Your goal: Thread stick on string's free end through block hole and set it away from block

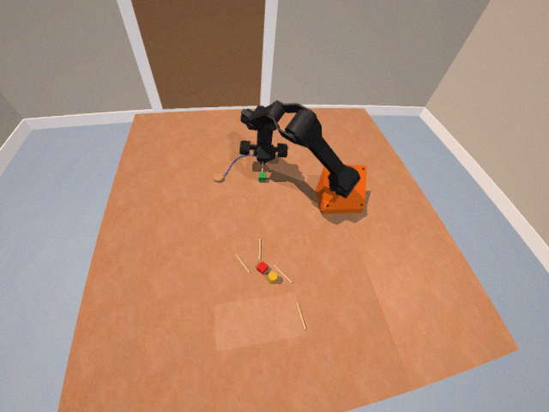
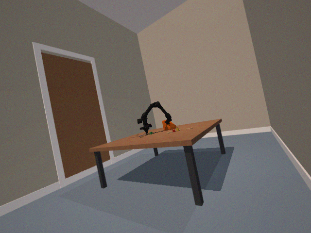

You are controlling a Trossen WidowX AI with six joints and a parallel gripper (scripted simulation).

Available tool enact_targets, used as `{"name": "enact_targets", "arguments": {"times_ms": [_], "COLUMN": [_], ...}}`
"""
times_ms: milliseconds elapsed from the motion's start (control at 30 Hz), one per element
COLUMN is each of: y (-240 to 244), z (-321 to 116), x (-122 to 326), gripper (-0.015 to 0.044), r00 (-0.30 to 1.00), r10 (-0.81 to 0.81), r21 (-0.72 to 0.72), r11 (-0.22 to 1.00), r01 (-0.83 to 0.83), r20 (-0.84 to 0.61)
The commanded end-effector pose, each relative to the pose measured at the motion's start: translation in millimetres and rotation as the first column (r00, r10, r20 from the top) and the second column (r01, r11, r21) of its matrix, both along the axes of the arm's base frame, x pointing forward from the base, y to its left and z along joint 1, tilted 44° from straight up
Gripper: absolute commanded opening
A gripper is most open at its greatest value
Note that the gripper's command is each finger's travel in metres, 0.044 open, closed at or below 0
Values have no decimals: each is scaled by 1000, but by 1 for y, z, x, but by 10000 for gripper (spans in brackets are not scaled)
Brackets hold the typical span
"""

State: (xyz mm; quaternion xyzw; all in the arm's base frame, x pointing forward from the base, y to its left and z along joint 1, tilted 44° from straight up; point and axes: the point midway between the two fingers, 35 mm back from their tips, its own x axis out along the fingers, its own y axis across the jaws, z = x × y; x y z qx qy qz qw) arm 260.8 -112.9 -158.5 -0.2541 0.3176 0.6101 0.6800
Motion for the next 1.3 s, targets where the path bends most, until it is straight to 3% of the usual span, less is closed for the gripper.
{"name": "enact_targets", "arguments": {"times_ms": [0,1233,1267], "y": [8,39,35], "z": [3,33,32], "x": [-2,3,6], "gripper": [0,0,26], "r00": [1000,1000,1000], "r10": [0,0,1], "r21": [8,11,4], "r11": [1000,1000,1000], "r01": [0,0,-1], "r20": [-7,-8,-1]}}
